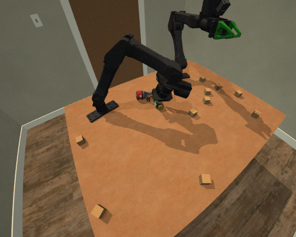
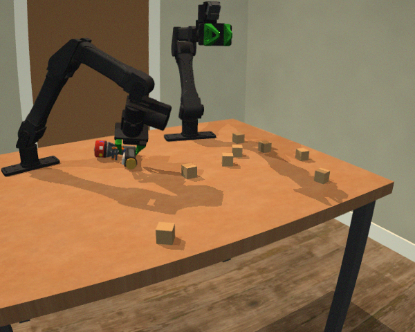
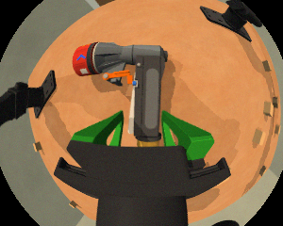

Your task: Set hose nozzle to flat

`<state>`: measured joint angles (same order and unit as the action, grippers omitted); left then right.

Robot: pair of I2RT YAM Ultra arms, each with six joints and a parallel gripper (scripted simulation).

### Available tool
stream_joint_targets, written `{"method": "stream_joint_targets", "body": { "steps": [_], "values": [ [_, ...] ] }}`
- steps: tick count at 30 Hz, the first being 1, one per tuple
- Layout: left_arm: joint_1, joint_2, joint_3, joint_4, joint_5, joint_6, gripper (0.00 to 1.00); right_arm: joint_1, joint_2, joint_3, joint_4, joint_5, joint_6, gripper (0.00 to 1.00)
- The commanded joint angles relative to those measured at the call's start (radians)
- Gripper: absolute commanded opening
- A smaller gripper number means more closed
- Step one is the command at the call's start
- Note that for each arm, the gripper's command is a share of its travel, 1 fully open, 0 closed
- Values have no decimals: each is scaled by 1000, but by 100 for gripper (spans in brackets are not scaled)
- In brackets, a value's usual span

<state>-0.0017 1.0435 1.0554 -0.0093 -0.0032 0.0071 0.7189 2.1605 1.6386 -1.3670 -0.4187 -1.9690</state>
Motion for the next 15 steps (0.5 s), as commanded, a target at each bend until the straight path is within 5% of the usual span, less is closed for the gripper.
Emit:
{"method": "stream_joint_targets", "body": {
  "steps": [1,8,15],
  "values": [
    [-9,-8,43,25,-7,6,36,-24,4,85,-99,-1,-29,51],
    [-9,-8,43,25,-7,6,36,-50,23,215,-192,3,-57,51],
    [-9,-8,43,25,-7,6,36,-48,-23,135,-164,0,-49,51]
  ]
}}
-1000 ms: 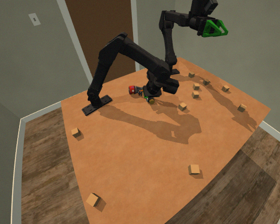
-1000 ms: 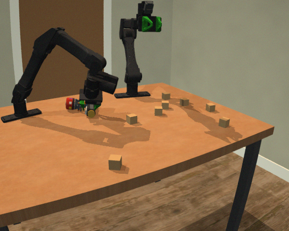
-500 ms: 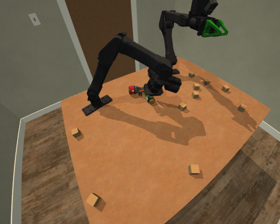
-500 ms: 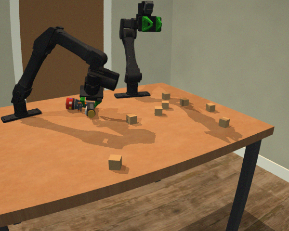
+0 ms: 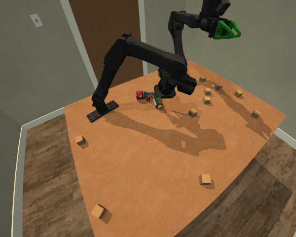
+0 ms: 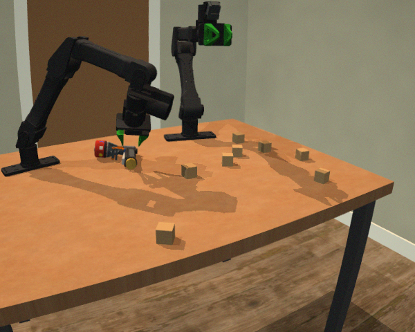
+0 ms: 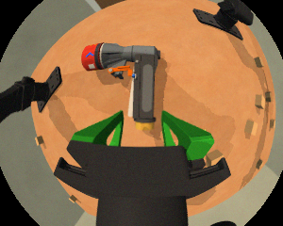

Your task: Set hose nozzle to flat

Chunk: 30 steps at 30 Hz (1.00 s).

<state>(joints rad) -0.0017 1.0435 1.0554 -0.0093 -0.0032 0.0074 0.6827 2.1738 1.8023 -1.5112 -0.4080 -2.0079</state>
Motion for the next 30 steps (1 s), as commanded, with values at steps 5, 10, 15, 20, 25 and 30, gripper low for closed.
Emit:
{"method": "stream_joint_targets", "body": {
  "steps": [5,10,15,20,25,30],
  "values": [
    [-9,-8,43,25,-7,6,36,0,-37,-36,-12,-10,-10,51],
    [-9,-8,43,25,-7,6,36,-26,-48,-41,30,8,44,51],
    [-9,-8,43,26,-7,6,36,-47,-79,-47,86,22,127,51],
    [-9,-9,43,26,-7,6,36,-102,-160,-96,223,52,326,51],
    [-10,-9,42,26,-7,6,36,-159,-256,-159,344,84,488,51],
    [-10,-10,42,26,-7,6,36,-210,-350,-223,464,118,645,51]
  ]
}}
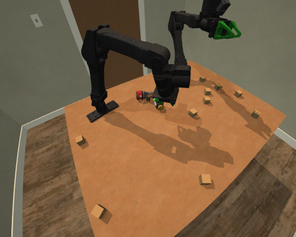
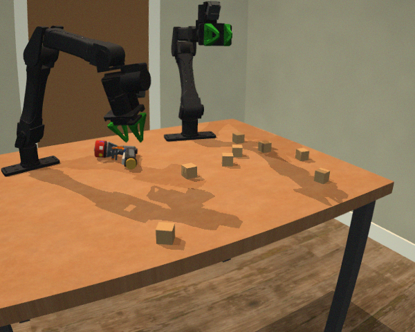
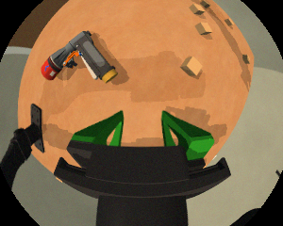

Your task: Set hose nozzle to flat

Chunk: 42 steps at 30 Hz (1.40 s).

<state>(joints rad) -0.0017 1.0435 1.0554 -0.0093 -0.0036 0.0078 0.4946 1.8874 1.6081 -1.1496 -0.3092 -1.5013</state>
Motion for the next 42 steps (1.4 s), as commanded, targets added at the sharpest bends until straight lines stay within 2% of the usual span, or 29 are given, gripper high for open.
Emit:
{"method": "stream_joint_targets", "body": {
  "steps": [1,17,19,34,38,42],
  "values": [
    [-10,-10,42,26,-7,6,36,-22,-64,-29,103,19,139,51],
    [-12,-11,36,27,-7,6,36,-171,-326,-201,441,111,578,51],
    [-12,-11,36,27,-7,6,36,-171,-326,-201,441,111,578,51],
    [3,-10,-9,28,1,5,36,-309,-558,-351,751,196,981,51],
    [4,-11,-20,28,2,5,36,-320,-582,-372,799,212,1035,51],
    [5,-18,25,24,2,6,36,-359,-643,-410,873,232,1136,51]
  ]
}}
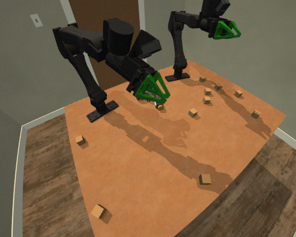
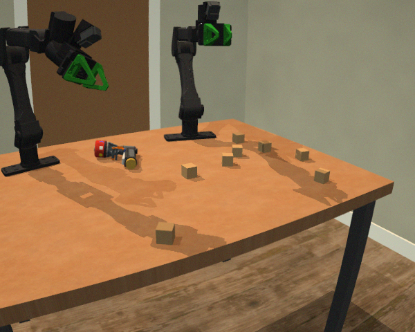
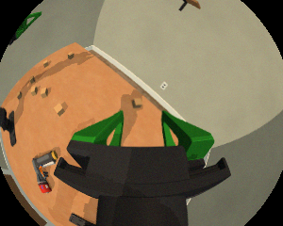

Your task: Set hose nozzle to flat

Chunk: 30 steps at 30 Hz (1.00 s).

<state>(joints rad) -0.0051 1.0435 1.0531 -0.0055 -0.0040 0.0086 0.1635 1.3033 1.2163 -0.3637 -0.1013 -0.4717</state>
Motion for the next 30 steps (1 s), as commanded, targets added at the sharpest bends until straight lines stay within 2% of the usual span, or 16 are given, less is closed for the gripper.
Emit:
{"method": "stream_joint_targets", "body": {
  "steps": [1,19,23,25,29,30],
  "values": [
    [9,-17,27,13,3,5,36,-37,-74,-26,105,28,131,51],
    [-10,-19,38,-7,7,3,36,-168,-282,-167,396,109,516,51],
    [-12,-19,40,-10,6,3,36,-169,-277,-181,396,113,507,51],
    [-13,-19,40,-10,6,3,36,-177,-305,-131,389,115,477,51],
    [0,-7,17,-2,3,2,36,-169,-286,-140,392,106,475,51],
    [6,-20,41,-7,3,3,36,-171,-289,-130,391,102,473,51]
  ]
}}
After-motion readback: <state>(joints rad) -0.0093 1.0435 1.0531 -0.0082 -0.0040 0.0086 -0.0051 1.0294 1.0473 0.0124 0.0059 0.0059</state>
